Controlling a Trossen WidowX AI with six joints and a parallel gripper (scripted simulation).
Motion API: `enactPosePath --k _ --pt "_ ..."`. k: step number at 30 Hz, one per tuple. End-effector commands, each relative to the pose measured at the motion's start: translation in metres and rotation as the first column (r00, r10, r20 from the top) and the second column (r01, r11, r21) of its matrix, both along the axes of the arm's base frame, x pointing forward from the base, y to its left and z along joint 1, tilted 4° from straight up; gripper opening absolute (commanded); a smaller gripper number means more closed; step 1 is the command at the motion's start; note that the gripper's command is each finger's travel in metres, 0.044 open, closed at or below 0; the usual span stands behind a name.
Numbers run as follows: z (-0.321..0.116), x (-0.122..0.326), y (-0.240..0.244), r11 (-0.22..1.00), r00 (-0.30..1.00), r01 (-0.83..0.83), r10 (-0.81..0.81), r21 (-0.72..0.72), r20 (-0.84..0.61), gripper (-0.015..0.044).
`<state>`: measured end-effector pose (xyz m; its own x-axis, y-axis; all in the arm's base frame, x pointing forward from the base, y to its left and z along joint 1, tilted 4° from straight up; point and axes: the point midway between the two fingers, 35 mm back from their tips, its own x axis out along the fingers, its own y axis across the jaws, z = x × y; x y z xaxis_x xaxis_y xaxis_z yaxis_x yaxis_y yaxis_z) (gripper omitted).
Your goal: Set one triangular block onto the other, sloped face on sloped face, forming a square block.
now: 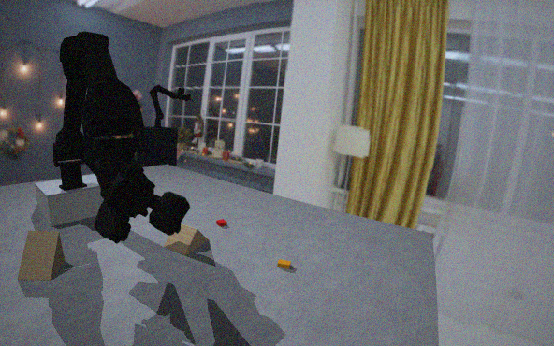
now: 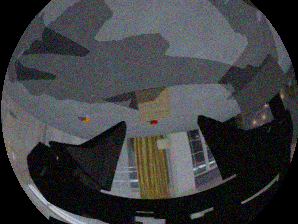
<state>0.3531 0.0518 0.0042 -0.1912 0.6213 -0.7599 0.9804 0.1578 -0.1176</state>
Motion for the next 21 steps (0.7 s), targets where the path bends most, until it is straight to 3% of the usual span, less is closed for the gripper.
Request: enactPosePath --k 1,7,16,21 --pt "0.008 0.003 0.002 0.997 0.998 0.001 -0.006 0.081 0.064 0.0440" --pt "0.006 0.003 0.003 0.997 0.998 0.001 -0.006 0.081 0.064 0.0440" --pt "-0.059 -0.009 0.066 0.996 0.998 0.001 -0.007 0.086 0.063 0.0440" --pt "-0.063 -0.011 0.071 0.996 0.998 0.001 -0.006 0.088 0.063 0.0440"
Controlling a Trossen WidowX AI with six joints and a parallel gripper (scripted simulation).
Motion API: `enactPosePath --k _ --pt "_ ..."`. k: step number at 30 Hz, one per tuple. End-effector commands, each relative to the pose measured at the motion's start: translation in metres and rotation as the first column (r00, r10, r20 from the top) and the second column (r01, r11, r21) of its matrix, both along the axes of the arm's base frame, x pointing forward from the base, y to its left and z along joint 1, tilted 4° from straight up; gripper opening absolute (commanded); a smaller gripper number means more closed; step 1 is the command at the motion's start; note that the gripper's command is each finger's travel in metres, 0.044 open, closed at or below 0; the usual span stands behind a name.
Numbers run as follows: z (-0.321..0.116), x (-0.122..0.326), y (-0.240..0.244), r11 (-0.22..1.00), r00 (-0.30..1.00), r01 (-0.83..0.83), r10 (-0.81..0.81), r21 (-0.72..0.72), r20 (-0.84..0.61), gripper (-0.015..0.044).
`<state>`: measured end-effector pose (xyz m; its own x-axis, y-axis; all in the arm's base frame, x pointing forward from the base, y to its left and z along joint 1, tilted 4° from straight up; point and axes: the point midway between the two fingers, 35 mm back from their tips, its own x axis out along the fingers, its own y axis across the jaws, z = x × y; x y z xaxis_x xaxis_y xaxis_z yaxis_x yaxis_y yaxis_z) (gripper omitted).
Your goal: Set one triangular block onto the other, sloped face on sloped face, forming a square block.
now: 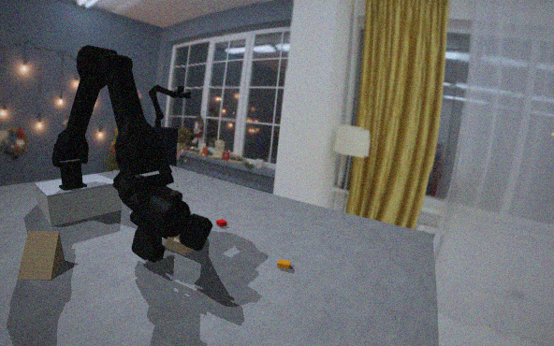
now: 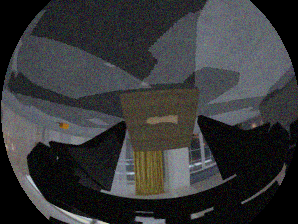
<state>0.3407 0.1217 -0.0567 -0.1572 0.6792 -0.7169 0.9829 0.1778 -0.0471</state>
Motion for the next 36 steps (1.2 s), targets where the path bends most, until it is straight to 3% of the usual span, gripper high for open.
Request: enactPosePath --k 1,3,8,17,26,36 --pt "-0.003 0.001 0.001 1.000 1.000 0.017 -0.017 0.007 0.005 0.0440" --pt "-0.003 0.001 0.001 1.000 1.000 0.017 -0.017 0.007 0.005 0.0440" --pt "-0.002 0.001 0.001 1.000 1.000 0.007 -0.007 0.001 0.007 0.0309" --pt "-0.002 0.001 0.001 1.000 1.000 0.007 -0.007 0.001 0.007 0.0249" --pt "0.018 0.004 0.001 1.000 1.000 0.007 -0.007 0.001 0.006 0.0012" --pt "0.066 0.007 0.002 1.000 1.000 0.008 -0.008 0.001 0.006 0.0000"
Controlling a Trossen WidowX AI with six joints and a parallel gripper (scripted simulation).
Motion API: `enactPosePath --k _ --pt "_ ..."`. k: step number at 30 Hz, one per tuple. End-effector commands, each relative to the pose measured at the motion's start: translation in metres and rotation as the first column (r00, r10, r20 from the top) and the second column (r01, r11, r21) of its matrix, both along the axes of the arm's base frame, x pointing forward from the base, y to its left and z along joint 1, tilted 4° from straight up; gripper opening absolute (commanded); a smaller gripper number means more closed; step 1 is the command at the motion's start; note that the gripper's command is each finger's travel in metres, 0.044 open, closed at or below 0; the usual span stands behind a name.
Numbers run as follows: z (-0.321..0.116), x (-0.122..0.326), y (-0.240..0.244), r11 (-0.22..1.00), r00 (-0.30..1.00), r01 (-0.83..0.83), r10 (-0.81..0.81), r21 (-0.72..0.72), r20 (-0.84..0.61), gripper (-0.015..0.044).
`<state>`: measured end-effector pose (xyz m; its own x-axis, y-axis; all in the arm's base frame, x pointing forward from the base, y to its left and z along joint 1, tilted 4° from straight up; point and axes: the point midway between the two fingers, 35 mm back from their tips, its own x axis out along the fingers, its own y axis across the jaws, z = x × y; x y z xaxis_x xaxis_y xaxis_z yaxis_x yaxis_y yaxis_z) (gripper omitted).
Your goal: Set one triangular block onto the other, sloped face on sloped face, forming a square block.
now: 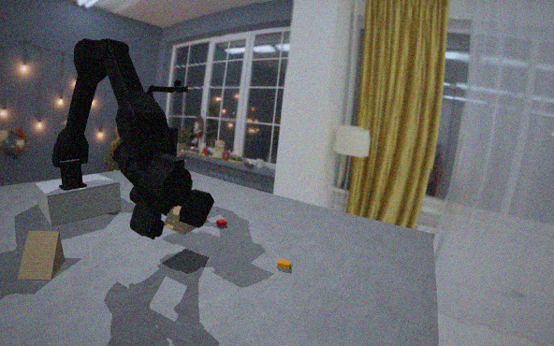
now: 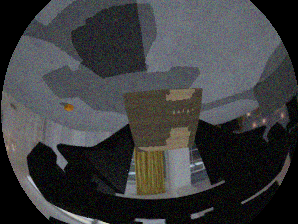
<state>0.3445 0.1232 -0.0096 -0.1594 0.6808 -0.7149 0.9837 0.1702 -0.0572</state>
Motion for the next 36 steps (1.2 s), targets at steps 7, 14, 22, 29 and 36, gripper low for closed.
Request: enactPosePath --k 7,14,22,29,36 --pt "0.050 0.002 0.001 1.000 1.000 0.001 -0.001 0.001 0.015 0.0000" --pt "0.051 0.002 0.001 1.000 1.000 0.001 -0.001 0.001 0.015 0.0000" --pt "0.047 0.000 0.001 0.998 0.996 -0.068 0.069 -0.006 0.065 0.0000" --pt "0.045 -0.002 0.004 0.967 0.944 -0.252 0.254 -0.039 0.212 0.0000" --pt "0.044 -0.003 0.006 0.900 0.836 -0.425 0.431 -0.095 0.339 0.0000"
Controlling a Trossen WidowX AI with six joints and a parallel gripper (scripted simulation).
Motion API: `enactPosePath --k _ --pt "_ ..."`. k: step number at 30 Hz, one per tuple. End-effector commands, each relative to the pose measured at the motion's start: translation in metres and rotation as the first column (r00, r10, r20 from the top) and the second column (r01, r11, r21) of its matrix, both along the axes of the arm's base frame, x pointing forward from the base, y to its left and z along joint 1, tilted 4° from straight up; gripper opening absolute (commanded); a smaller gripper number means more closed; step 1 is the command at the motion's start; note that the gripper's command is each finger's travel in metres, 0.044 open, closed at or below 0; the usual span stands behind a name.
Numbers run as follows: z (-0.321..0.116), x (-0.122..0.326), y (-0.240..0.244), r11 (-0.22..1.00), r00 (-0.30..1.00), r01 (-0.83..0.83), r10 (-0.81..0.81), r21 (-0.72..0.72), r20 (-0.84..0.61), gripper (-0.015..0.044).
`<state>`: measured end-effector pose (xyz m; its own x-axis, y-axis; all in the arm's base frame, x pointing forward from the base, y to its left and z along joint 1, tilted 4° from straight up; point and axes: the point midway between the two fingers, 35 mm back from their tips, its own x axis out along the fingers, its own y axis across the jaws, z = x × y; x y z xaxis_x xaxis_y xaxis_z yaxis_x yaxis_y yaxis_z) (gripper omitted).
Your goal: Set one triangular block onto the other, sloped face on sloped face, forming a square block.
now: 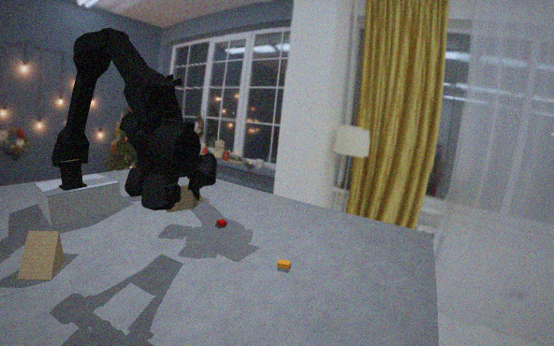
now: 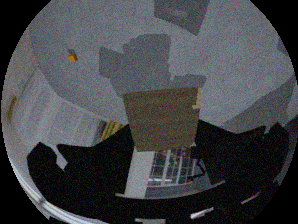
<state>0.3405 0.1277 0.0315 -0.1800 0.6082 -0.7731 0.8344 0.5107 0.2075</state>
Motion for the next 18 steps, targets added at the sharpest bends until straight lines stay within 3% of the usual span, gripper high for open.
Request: enactPosePath --k 1,9,18 --pt "0.0027 0.0009 0.0013 0.993 0.989 -0.114 0.114 -0.009 0.092 0.0000" --pt "0.0016 -0.0003 0.0033 0.941 0.911 -0.334 0.336 -0.050 0.238 0.0000" --pt "0.0009 -0.0013 0.0054 0.820 0.740 -0.558 0.561 -0.127 0.371 0.0000"
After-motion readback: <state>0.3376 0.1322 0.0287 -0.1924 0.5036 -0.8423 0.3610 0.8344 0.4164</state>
